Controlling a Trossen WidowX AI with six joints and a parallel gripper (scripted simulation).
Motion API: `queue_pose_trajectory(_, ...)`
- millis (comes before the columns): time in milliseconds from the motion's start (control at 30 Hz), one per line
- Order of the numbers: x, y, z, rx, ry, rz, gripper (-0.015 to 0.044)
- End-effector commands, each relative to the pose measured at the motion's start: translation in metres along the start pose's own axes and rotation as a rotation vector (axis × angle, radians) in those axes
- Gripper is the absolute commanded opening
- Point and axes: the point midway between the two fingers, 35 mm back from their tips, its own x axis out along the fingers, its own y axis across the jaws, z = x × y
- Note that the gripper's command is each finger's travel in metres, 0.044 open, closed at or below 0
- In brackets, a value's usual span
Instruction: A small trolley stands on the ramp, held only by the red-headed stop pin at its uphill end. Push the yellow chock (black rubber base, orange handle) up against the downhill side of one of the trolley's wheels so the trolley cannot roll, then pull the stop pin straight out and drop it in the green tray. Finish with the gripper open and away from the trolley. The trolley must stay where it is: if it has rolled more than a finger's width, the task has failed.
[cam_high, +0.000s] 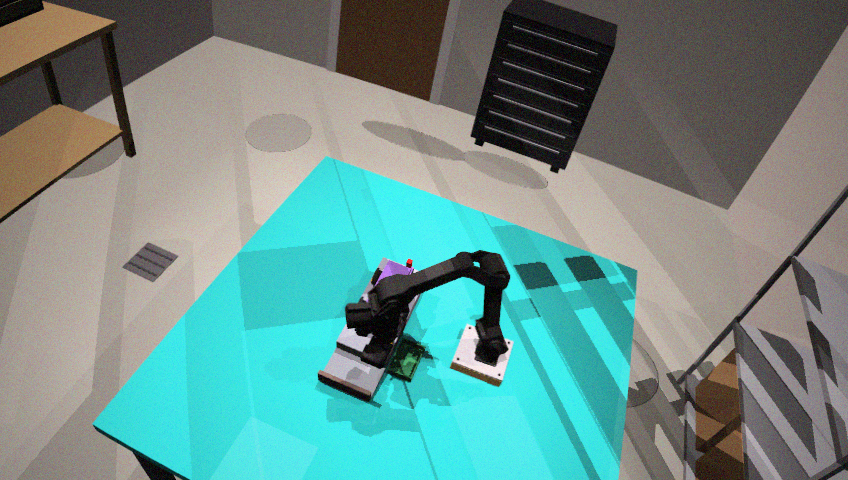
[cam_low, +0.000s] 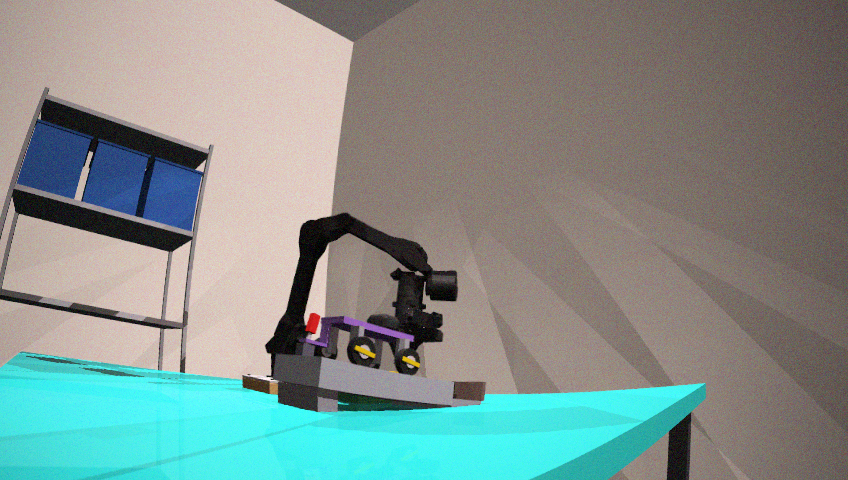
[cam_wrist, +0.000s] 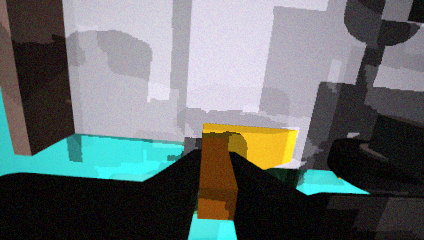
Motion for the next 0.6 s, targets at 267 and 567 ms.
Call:
queue_pose_trajectory(267,-0.0005,-0.0098,-0.0002,0.003,-0.005,-0.005,0.0000)
queue_pose_trajectory(567,-0.0006,-0.0144,-0.0005,0.003,-0.005,-0.005,0.0000)
